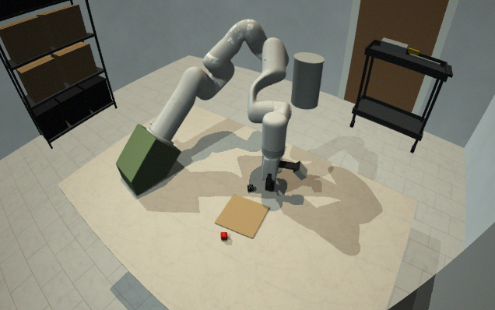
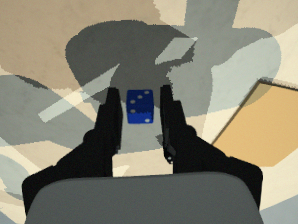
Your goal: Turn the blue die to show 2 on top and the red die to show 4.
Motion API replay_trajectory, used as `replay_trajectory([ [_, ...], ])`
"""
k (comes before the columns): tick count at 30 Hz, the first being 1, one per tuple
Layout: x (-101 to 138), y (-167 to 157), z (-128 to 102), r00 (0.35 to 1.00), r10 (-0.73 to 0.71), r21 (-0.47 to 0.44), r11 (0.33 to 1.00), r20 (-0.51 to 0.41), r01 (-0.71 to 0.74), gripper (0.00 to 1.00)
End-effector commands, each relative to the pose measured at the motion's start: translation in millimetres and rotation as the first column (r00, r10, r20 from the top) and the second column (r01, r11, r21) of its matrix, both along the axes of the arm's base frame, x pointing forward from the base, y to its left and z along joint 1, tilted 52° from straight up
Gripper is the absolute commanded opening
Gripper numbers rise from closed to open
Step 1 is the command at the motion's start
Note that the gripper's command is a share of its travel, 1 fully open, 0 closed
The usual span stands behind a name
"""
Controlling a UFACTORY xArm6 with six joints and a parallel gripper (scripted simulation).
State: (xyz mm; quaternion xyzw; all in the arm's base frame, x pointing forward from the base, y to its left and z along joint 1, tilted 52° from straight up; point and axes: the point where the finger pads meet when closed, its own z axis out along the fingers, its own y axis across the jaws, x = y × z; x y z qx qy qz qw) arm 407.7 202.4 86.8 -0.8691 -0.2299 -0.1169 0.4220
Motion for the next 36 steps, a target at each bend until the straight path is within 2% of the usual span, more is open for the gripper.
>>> replay_trajectory([
  [1, 1.0, -0.6, 0.7, 1.0, -0.002, 0.0, 1.0, 0.002, 0.002, 0.36],
  [2, 1.0, -0.6, 0.7, 1.0, -0.002, 0.0, 1.0, 0.002, 0.002, 0.15],
  [36, 1.0, -0.6, 0.7, 1.0, -0.002, 0.0, 1.0, 0.002, 0.002, 0.15],
])
